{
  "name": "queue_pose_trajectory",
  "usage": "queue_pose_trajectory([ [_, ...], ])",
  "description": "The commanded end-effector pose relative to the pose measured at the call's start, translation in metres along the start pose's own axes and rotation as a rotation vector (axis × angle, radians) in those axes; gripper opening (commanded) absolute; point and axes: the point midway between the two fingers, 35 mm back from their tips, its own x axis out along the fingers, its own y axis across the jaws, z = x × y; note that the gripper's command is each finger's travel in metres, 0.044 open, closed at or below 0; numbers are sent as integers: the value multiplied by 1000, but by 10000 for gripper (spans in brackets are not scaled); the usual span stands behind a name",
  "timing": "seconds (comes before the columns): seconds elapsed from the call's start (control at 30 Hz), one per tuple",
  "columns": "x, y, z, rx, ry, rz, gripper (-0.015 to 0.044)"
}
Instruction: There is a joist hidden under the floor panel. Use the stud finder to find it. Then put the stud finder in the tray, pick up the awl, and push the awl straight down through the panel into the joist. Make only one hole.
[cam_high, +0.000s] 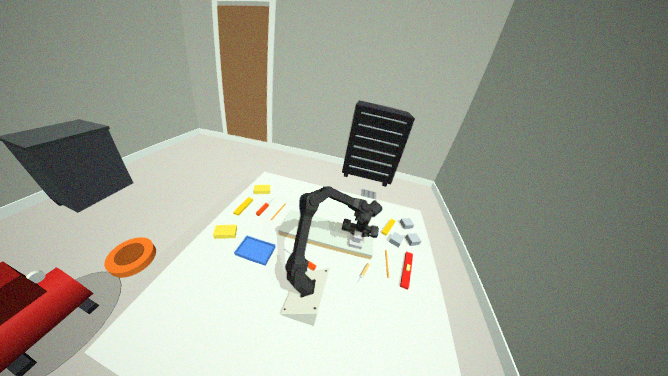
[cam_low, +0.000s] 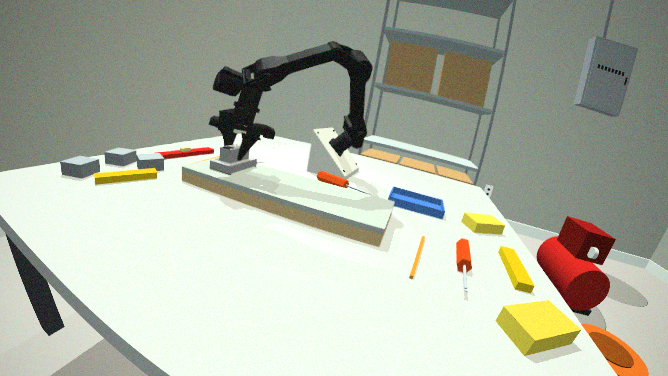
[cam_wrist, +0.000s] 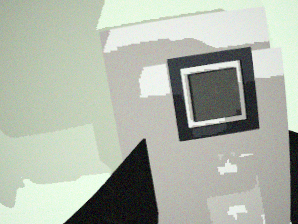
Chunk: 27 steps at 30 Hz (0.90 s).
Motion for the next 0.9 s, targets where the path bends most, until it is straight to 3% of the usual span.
queue_pose_trajectory([
  [0.0,0,9,0,0,-1,5,0],
  [0.87,1,46,0,1,0,8,0],
])
